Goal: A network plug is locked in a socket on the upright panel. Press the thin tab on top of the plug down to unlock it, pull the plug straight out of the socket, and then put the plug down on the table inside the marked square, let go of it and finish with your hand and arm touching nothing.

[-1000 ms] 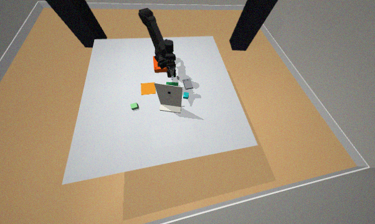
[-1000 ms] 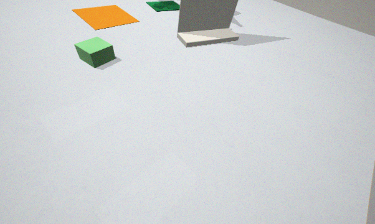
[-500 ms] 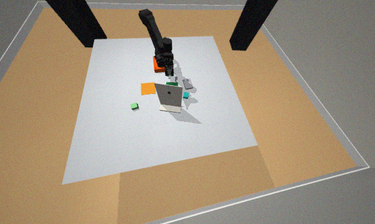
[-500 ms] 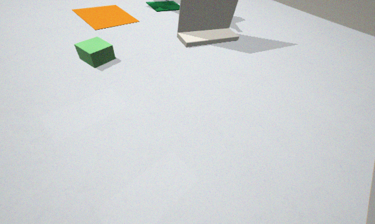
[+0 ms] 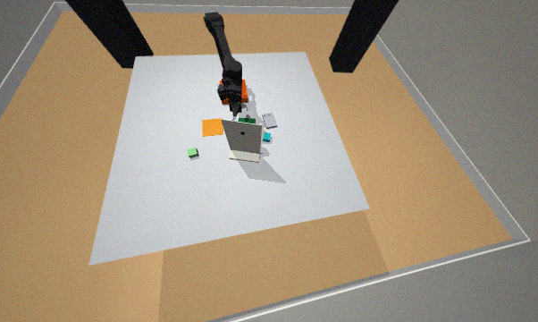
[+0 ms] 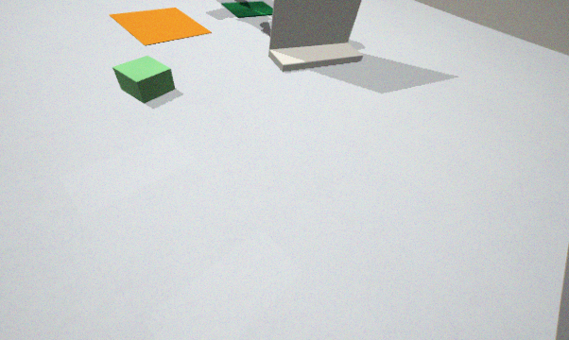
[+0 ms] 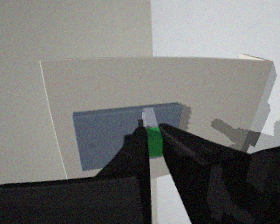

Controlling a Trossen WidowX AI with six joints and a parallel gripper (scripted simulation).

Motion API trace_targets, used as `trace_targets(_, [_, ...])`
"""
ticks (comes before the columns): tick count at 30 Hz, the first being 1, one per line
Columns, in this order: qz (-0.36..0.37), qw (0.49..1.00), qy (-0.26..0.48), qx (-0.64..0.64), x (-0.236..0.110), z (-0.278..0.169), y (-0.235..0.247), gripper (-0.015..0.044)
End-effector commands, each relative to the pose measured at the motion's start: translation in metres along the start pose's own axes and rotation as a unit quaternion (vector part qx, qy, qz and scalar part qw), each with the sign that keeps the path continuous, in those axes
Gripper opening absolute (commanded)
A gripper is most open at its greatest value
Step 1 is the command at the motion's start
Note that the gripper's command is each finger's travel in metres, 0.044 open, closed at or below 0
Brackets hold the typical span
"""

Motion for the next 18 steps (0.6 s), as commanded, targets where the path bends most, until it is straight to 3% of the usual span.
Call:
trace_targets(1, [-0.02,1.0,-0.005,0.0,0.004,0.007,-0.003,0.0])
trace_targets(18, [-0.132,0.991,-0.033,0.004,0.014,0.043,-0.031,0.0])
Point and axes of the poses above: the point midway between the two fingers, 35 mm back from their tips, its own x axis out along the fingers, its own y axis across the jaws, z = x × y, the point moved 8 cm from there along -x, back along the fingers, and after that the axes turned 10 degrees about -x, right-handed, at the moved point
